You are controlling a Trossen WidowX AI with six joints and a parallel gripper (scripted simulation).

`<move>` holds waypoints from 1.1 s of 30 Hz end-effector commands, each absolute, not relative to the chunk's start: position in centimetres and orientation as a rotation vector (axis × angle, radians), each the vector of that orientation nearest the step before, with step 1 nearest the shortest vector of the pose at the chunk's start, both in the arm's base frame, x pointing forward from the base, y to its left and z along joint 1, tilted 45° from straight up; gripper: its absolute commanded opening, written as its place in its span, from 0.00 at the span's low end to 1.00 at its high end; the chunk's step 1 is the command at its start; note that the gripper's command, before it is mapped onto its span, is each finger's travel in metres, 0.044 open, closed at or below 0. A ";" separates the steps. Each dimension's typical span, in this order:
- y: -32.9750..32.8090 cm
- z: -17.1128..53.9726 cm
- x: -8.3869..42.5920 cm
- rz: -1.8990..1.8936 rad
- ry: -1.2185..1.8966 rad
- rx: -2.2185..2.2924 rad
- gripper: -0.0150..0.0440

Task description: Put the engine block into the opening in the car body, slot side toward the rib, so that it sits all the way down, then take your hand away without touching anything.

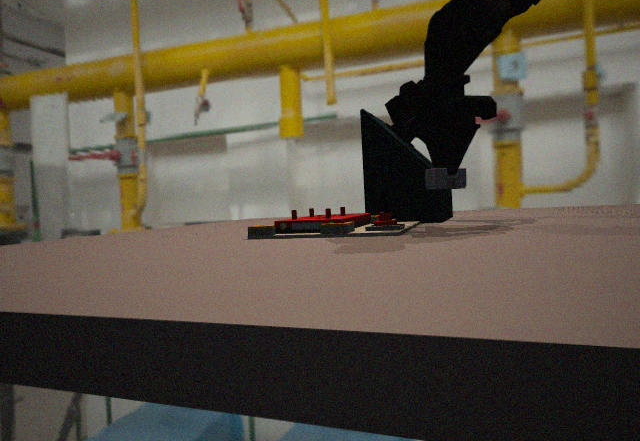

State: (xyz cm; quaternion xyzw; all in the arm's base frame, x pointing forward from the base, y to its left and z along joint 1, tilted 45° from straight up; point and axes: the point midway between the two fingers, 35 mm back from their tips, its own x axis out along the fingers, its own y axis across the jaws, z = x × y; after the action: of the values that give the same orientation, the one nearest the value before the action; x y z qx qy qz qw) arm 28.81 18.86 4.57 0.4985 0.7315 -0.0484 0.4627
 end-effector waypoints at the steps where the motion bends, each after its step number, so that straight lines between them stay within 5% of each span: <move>1: 18.1 6.0 28.9 -0.098 1.798 1.221 0.25; 33: 13.8 6.8 30.2 0.074 1.784 1.095 0.25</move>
State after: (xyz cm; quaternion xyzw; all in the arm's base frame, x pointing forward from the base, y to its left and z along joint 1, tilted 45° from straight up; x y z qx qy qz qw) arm 29.51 14.13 7.74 0.4646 0.7386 0.0132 0.4883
